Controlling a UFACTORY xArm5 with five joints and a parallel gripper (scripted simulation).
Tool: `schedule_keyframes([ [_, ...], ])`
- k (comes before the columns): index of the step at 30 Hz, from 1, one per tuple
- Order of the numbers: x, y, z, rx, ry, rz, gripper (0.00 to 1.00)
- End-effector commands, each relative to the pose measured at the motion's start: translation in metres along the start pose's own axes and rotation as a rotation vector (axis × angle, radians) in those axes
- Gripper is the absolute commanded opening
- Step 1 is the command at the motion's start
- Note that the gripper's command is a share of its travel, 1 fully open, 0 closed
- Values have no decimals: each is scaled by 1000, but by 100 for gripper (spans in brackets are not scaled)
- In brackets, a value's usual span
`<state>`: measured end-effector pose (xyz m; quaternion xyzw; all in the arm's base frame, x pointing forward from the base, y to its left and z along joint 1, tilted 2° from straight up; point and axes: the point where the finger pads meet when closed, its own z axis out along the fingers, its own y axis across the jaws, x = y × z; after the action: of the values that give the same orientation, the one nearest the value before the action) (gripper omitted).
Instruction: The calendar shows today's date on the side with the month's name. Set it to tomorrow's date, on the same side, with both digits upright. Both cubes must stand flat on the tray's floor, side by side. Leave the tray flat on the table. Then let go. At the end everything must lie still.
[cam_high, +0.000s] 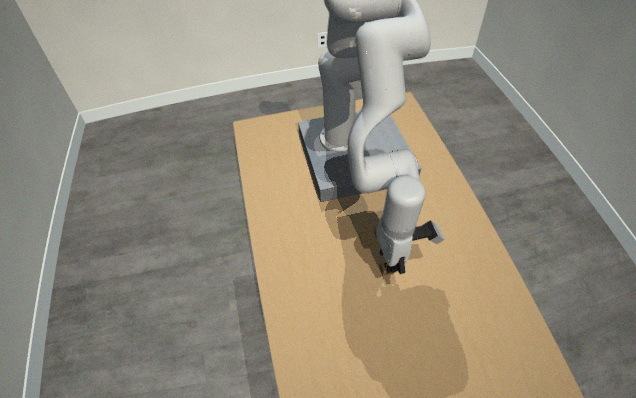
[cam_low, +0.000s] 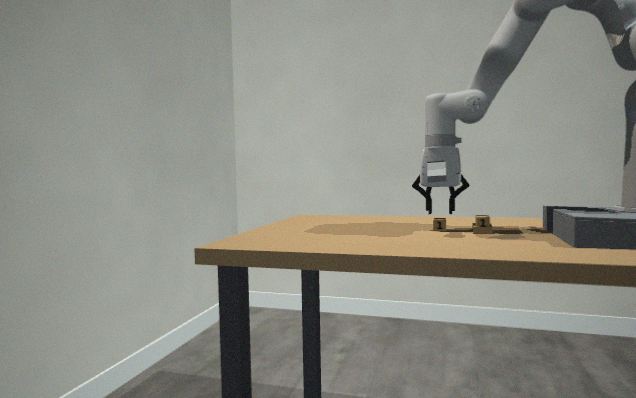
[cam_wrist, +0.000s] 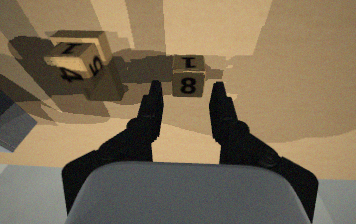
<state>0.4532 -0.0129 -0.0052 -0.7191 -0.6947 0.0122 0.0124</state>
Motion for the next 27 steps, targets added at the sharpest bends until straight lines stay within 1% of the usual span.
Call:
schedule_keyframes([
  [1, 0, 1, 2, -3, 0, 0, 49],
  [27, 0, 1, 5, -3, 0, 0, 49],
])
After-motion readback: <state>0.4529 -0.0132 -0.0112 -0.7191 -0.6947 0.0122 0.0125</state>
